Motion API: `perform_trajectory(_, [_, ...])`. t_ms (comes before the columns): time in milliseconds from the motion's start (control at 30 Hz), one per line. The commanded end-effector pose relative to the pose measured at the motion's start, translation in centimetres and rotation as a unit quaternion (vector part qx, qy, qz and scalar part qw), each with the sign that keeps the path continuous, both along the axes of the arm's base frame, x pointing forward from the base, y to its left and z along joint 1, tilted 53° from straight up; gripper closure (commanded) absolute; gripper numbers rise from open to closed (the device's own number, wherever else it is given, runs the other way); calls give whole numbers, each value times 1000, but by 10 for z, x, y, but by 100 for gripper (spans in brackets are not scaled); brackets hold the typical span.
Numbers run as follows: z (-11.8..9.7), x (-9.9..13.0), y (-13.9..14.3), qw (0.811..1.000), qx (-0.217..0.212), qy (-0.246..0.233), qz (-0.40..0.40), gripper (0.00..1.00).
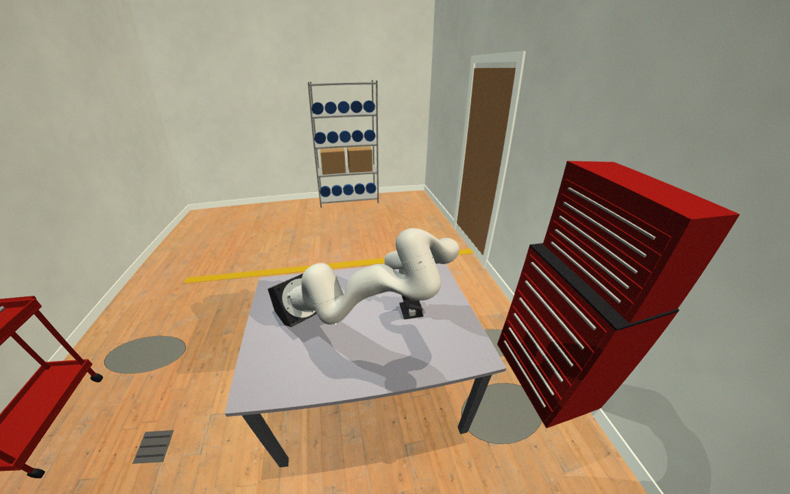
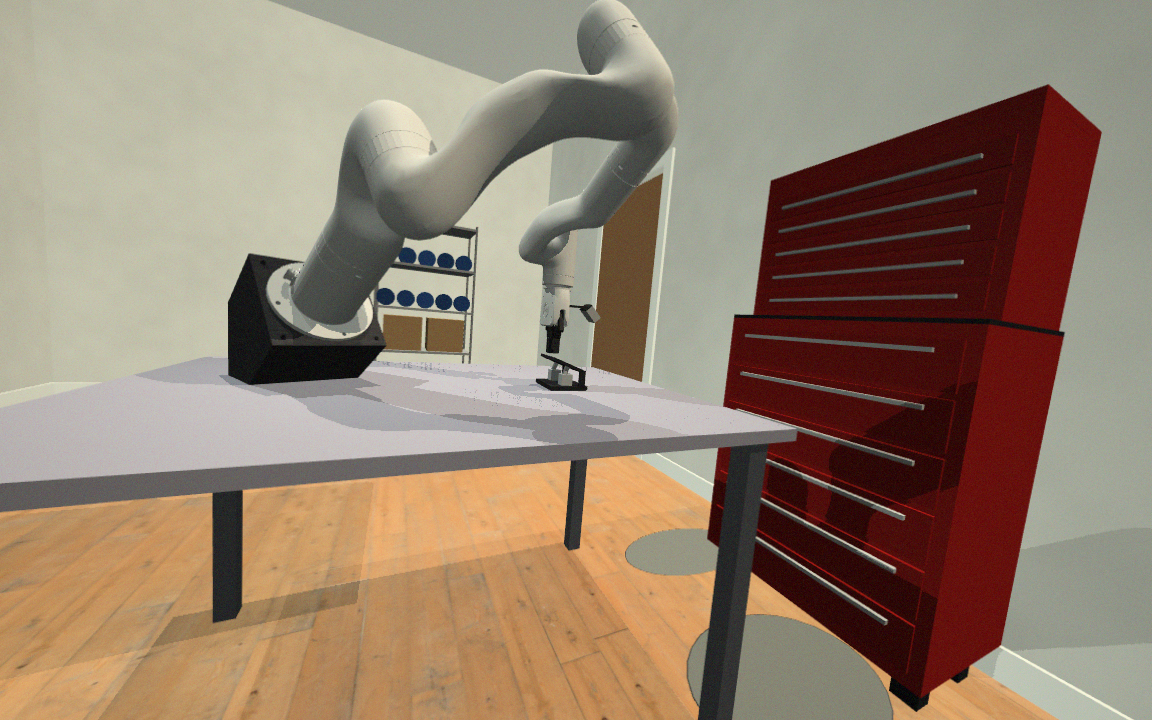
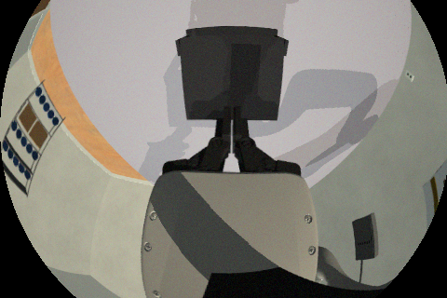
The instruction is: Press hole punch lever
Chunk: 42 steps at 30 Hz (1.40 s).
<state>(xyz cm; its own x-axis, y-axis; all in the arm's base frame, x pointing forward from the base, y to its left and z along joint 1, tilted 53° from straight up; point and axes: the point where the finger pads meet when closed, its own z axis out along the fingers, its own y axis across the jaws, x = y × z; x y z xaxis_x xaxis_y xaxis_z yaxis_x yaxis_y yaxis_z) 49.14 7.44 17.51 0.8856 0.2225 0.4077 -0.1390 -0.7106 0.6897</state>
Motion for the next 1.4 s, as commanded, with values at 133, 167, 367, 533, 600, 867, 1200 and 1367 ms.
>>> perform_trajectory(133, [-2,2,-2,1000,0,-1,0,100])
perform_trajectory(167, [-2,2,-2,1000,0,-1,0,100])
perform_trajectory(367, [-2,2,-2,1000,0,-1,0,100])
perform_trajectory(533, [-2,2,-2,1000,0,-1,0,100])
perform_trajectory(600, [-2,2,-2,1000,0,-1,0,100])
perform_trajectory(867, [-4,3,-4,1000,0,-1,0,100])
perform_trajectory(1200, [-8,7,-9,1000,0,-1,0,100])
perform_trajectory(1367, [-8,7,-9,1000,0,-1,0,100])
